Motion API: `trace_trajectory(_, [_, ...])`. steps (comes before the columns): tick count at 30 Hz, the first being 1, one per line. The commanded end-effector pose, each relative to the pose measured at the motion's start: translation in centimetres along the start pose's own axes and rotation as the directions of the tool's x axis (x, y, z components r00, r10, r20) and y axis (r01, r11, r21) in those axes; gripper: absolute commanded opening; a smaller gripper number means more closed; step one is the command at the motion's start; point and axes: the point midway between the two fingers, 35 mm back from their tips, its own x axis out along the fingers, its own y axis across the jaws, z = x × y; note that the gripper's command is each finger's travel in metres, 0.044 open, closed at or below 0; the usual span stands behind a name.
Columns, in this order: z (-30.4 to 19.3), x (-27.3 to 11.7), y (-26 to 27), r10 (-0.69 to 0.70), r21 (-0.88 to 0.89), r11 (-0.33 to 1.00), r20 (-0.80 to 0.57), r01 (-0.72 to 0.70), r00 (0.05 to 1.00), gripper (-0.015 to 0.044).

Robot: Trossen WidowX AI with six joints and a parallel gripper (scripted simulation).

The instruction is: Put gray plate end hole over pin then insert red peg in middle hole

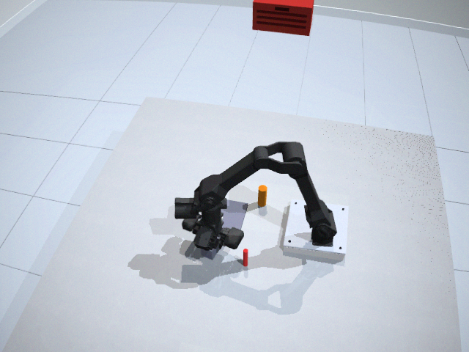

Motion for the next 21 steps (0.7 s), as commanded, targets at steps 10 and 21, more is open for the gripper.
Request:
trace_trajectory(10, [0.0,-0.1,-0.2,-0.014,0.012,1.000,0.004,0.014,1.000,0.0006])
trace_trajectory(21, [0.3,-2.9,-0.9,-0.030,0.031,0.999,0.014,0.029,0.999,0.0000])
